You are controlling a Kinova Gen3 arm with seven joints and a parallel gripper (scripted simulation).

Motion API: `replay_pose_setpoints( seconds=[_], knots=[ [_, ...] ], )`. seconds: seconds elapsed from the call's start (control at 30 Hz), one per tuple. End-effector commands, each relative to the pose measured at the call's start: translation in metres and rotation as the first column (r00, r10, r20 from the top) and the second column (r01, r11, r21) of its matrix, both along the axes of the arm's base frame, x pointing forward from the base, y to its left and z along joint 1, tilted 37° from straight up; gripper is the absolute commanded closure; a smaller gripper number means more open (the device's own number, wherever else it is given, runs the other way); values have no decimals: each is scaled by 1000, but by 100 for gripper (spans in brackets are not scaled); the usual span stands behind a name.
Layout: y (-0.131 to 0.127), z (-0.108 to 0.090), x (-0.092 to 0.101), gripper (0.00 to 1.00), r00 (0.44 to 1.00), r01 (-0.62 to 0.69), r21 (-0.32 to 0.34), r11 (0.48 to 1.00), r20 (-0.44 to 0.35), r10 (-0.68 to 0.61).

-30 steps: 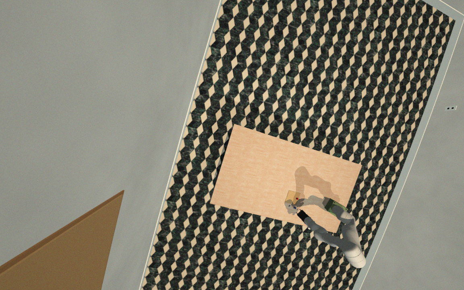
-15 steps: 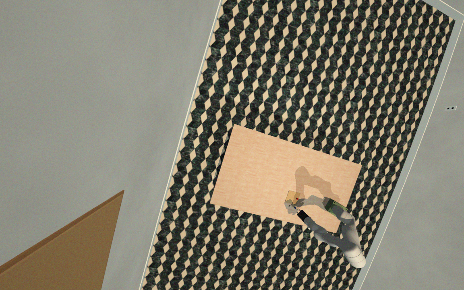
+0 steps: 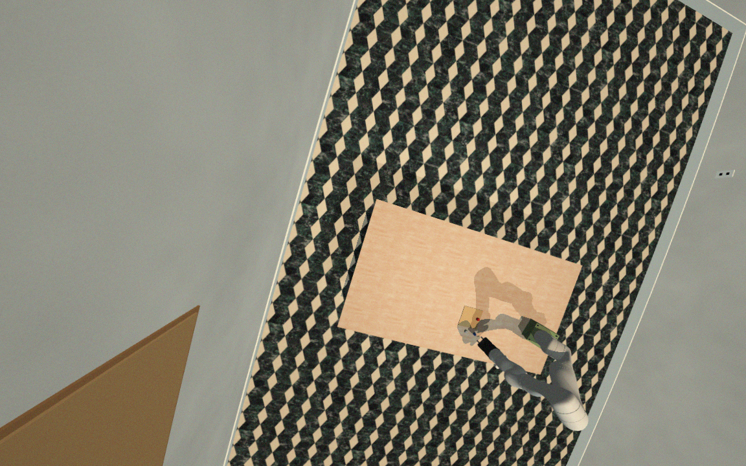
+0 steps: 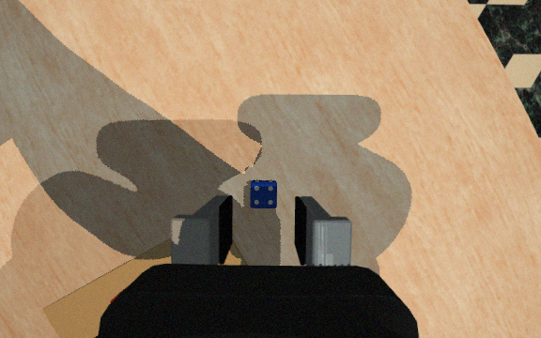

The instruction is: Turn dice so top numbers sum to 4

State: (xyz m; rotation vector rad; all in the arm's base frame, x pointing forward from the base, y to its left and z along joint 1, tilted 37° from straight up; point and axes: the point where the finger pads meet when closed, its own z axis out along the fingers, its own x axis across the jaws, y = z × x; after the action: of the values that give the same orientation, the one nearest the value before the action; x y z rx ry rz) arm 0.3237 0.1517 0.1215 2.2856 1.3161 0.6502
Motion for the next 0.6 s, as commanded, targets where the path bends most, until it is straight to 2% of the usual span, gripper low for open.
replay_pose_setpoints(
  seconds=[0.0,0.57],
  knots=[
    [0,0,0,36,1000,-1,1,1000,0,1],
    [0,-2,2,36,1000,-1,1,1000,1,1]
  ],
)
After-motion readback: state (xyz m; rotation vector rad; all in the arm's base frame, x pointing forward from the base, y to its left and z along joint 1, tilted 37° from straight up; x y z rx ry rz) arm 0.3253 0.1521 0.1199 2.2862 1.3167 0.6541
